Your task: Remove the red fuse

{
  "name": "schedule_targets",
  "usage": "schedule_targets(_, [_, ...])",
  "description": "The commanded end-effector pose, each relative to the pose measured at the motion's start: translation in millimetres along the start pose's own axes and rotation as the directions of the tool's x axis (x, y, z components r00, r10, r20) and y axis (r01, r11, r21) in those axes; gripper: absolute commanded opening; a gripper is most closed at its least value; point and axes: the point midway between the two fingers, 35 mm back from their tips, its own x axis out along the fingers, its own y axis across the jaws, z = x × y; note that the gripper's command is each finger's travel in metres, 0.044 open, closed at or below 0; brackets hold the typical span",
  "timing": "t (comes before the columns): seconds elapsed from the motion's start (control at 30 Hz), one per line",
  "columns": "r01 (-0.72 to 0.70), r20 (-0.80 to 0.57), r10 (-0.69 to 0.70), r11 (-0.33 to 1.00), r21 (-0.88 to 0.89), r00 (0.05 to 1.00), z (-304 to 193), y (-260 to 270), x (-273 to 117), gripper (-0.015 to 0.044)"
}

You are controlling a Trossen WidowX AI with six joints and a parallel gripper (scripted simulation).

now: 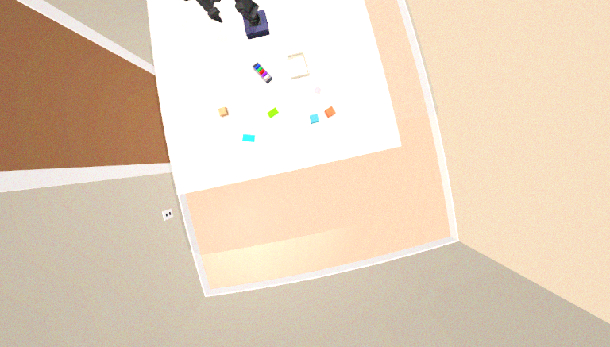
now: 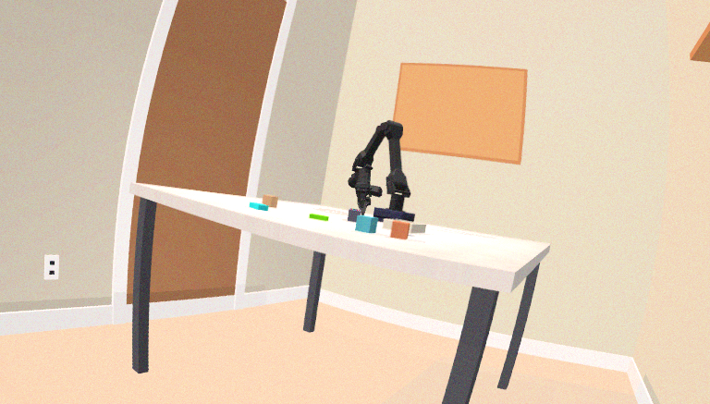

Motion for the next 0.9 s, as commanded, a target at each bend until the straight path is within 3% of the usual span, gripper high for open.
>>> schedule_targets(0.0, [0.000, 0.000, 0.000, 1.000, 0.000, 1.000, 0, -1, -3, 0.0400])
schedule_targets(0.17, [0.000, 0.000, 0.000, 1.000, 0.000, 1.000, 9, -29, -64, 0.0400])
schedule_targets(0.37, [0.000, 0.000, 0.000, 1.000, 0.000, 1.000, 10, -30, -67, 0.0400])
schedule_targets(0.47, [-0.022, 0.002, 0.023, 0.994, -0.104, 1.000, 1, -32, -63, 0.0321])
schedule_targets(0.53, [-0.032, 0.020, 0.039, 0.960, -0.277, 0.999, -10, -41, -59, 0.0269])
schedule_targets(0.6, [-0.033, 0.044, 0.064, 0.858, -0.512, 0.997, -26, -56, -54, 0.0216])
schedule_targets(0.7, [-0.002, 0.074, 0.105, 0.588, -0.809, 0.992, -47, -82, -43, 0.0138])
schedule_targets(0.77, [0.028, 0.086, 0.147, 0.361, -0.932, 0.985, -59, -99, -37, 0.0085])
schedule_targets(0.87, [0.098, 0.093, 0.203, -0.015, -0.995, 0.975, -75, -125, -26, 0.0074])
